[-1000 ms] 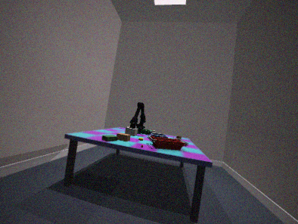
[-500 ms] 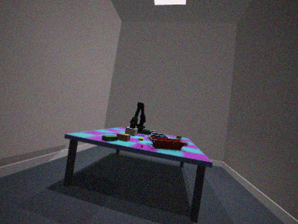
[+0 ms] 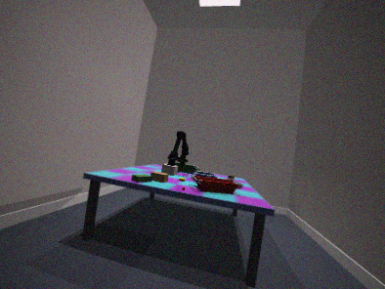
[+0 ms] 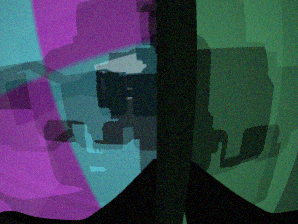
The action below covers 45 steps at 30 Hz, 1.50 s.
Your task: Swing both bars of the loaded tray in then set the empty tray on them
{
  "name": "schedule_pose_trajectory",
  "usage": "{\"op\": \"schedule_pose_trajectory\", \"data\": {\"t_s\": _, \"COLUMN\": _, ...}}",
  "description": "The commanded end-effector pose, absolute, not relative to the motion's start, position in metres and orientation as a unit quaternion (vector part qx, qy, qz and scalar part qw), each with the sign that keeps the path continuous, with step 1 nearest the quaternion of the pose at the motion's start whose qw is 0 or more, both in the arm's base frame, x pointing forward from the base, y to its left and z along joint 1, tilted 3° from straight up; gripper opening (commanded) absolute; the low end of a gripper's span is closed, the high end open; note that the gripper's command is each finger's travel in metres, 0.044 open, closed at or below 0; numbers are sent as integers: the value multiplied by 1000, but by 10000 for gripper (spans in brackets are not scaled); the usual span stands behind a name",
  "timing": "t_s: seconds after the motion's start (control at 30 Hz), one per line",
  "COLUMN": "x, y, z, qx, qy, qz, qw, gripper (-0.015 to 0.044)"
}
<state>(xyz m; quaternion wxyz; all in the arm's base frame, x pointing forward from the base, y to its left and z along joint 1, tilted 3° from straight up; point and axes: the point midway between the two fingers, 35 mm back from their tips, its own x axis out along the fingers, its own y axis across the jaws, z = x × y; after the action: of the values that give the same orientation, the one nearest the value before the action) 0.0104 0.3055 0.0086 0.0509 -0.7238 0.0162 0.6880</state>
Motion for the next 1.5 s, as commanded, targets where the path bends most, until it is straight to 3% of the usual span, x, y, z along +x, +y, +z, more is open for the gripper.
{"op": "schedule_pose_trajectory", "data": {"t_s": 0.0, "x": 9, "y": 303, "z": 31, "qx": -724, "qy": 17, "qz": 688, "qw": 51, "gripper": 0}}
{"op": "schedule_pose_trajectory", "data": {"t_s": 1.07, "x": 5, "y": 328, "z": 141, "qx": -723, "qy": 17, "qz": 688, "qw": 52, "gripper": 0}}
{"op": "schedule_pose_trajectory", "data": {"t_s": 1.47, "x": 4, "y": 328, "z": 144, "qx": -723, "qy": 17, "qz": 688, "qw": 52, "gripper": 0}}
